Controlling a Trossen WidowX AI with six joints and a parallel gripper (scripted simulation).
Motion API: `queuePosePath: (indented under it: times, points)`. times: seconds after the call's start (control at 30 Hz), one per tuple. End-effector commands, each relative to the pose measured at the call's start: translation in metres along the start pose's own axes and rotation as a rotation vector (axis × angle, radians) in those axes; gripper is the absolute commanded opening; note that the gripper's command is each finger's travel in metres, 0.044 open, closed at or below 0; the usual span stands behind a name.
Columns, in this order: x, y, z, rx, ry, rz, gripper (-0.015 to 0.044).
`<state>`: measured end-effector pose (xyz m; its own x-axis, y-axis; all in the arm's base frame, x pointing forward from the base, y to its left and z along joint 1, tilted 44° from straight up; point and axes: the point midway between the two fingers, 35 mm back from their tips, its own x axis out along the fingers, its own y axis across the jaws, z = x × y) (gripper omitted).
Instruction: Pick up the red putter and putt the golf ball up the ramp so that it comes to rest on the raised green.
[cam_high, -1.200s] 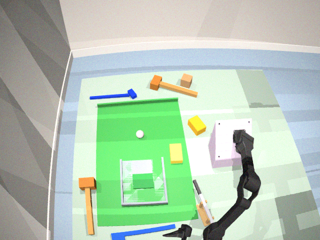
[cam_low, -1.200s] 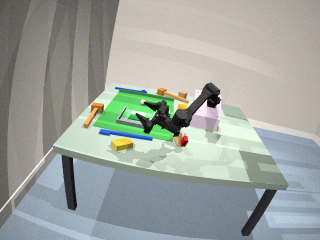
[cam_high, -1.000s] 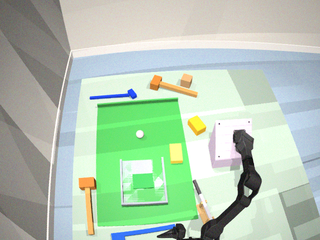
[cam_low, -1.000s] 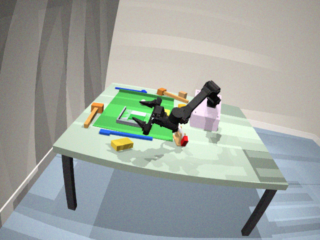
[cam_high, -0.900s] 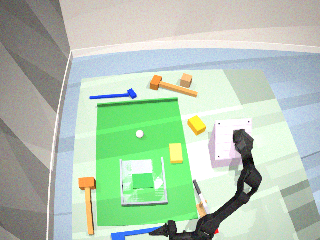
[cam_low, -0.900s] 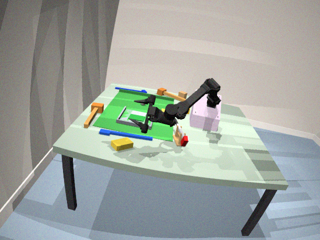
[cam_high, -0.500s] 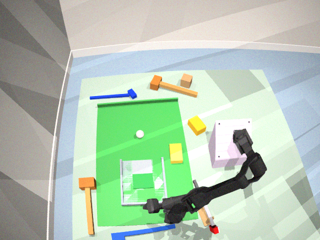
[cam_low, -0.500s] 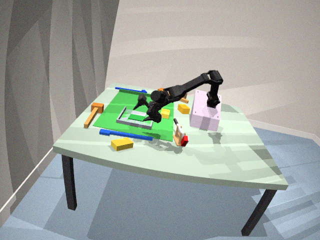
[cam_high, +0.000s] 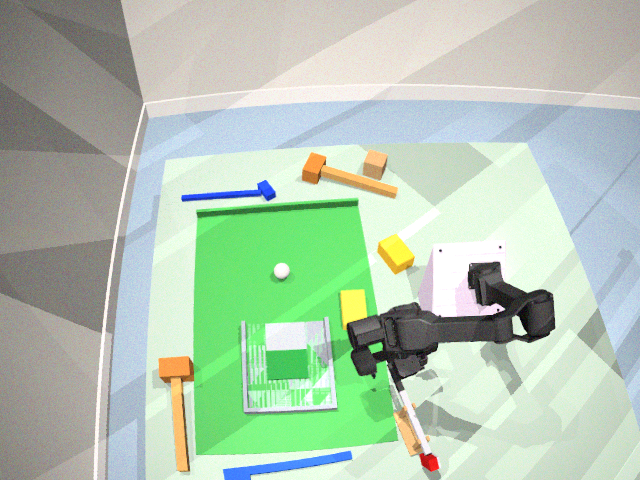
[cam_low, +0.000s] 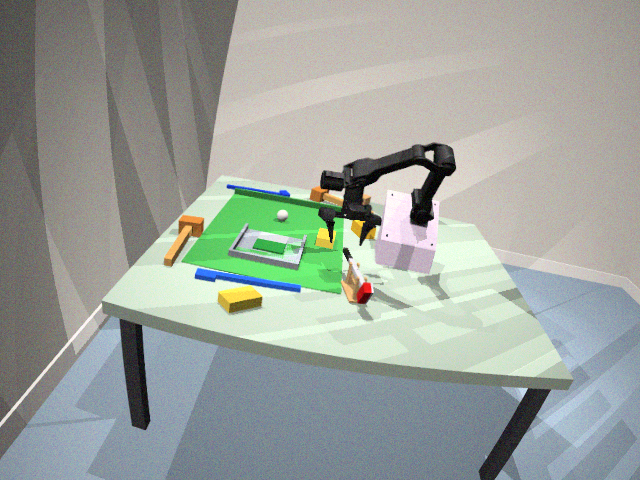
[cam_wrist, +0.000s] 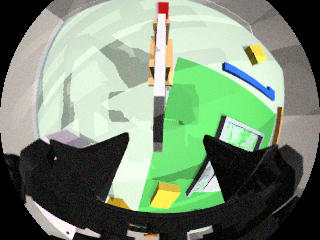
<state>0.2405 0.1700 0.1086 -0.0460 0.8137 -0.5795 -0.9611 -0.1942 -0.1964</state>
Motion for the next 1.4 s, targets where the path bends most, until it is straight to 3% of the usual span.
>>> queuePosePath:
  times: [0.0,1.37]
  points:
    - [-0.004,0.012,0.006,0.003,-0.073,0.008,0.0440]
    - [0.064,0.012,-0.007,0.003,-0.076,0.007,0.0440]
